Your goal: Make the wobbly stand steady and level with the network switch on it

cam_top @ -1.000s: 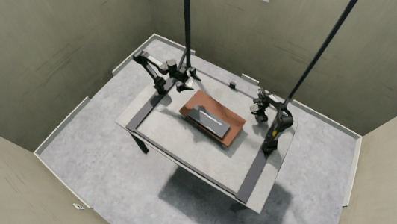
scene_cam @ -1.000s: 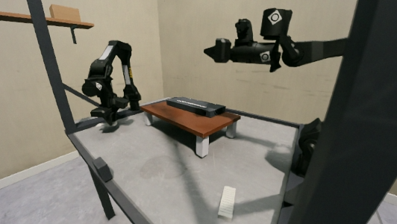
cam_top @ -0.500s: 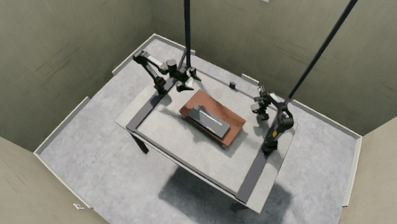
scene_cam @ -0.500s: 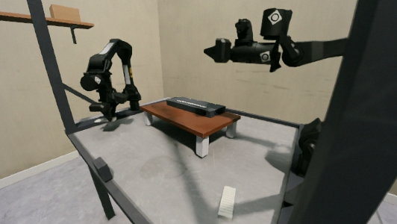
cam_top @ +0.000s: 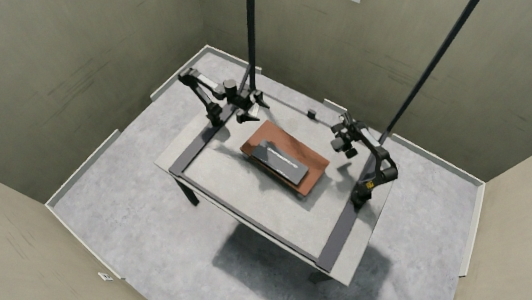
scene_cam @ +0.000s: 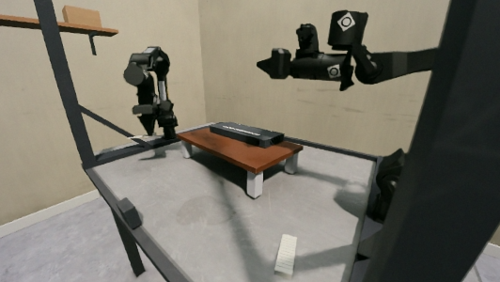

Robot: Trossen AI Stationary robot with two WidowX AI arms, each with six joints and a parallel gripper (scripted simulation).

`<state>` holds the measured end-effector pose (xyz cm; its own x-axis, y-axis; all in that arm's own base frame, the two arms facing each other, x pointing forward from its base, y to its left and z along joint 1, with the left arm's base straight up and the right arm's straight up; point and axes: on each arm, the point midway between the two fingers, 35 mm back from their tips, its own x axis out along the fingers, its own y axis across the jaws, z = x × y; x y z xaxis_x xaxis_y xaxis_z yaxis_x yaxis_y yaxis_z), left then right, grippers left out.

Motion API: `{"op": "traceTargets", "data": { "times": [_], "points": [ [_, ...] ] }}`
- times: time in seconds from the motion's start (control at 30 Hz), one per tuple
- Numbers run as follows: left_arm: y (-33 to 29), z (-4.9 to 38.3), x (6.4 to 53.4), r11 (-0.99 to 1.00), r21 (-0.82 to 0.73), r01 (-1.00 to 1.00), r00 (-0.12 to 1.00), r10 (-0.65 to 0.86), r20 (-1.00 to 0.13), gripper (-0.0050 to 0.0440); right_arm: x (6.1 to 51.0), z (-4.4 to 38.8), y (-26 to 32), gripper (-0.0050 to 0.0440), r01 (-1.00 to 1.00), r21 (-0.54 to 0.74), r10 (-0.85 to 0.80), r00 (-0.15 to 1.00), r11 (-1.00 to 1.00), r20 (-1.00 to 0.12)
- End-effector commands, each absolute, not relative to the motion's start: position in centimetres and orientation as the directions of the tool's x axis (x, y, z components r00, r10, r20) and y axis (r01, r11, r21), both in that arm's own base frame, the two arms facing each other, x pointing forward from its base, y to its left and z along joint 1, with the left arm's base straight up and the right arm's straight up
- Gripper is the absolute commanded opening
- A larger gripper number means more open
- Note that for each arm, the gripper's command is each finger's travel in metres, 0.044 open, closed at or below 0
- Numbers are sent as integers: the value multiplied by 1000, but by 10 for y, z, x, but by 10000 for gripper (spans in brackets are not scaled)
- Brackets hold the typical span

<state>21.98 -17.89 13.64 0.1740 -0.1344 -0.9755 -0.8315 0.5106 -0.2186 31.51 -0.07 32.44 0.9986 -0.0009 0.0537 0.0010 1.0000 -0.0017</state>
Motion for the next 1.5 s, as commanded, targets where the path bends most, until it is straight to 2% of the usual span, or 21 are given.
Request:
{"op": "traceTargets", "data": {
  "times": [0.0, 0.07, 0.1, 0.2, 0.47, 0.57, 0.67, 0.7, 0.73, 0.77, 0.8, 1.07, 1.13, 1.47],
  "points": [
    [-165, 172, 238, 403, -322, -857, 265, -190, -945, -50, 311, 344, 0, 400, 1, -3, -1, 995, 1000, 101],
    [-151, 188, 245, 325, -370, -870, 318, -203, -926, -50, 311, 344, 0, 400, 1, -3, -1, 995, 1000, 101],
    [-151, 186, 245, 323, -360, -875, 309, -199, -930, -50, 311, 344, 0, 400, 1, -3, -1, 995, 1000, 101],
    [-126, 217, 256, 190, -458, -868, 420, -210, -883, -50, 311, 344, 0, 400, 1, -3, -1, 995, 1000, 101],
    [-66, 278, 256, -116, -609, -785, 620, -166, -767, -50, 311, 344, 0, 400, 1, -3, -1, 995, 1000, 101],
    [-58, 285, 254, -149, -624, -767, 641, -157, -751, -50, 311, 344, 0, 400, 1, -3, -1, 995, 1000, 101],
    [-36, 307, 246, -252, -671, -697, 710, -114, -695, -50, 311, 344, 0, 400, 1, -3, -1, 995, 1000, 101],
    [-30, 297, 249, -279, -642, -714, 685, -91, -723, -50, 311, 344, 0, 400, 1, -3, -1, 995, 1000, 101],
    [-24, 257, 258, -303, -535, -789, 577, -63, -815, -50, 311, 344, 0, 400, 1, -3, -1, 995, 1000, 101],
    [-17, 247, 262, -333, -511, -792, 556, -48, -830, -50, 311, 344, 0, 400, 1, -3, -1, 995, 1000, 101],
    [-10, 258, 261, -365, -542, -757, 593, -35, -804, -50, 311, 344, 0, 400, 1, -3, -1, 995, 1000, 101],
    [46, 234, 257, -601, -464, -650, 526, 85, -846, -50, 311, 344, 0, 400, 1, -3, -1, 995, 1000, 101],
    [46, 234, 257, -601, -464, -650, 526, 85, -846, -50, 311, 344, 0, 400, 1, -3, -1, 995, 1000, 101],
    [110, 203, 230, -836, -353, -419, 393, 184, -901, -50, 311, 344, 0, 400, 1, -3, -1, 995, 1000, 101]
  ]
}}
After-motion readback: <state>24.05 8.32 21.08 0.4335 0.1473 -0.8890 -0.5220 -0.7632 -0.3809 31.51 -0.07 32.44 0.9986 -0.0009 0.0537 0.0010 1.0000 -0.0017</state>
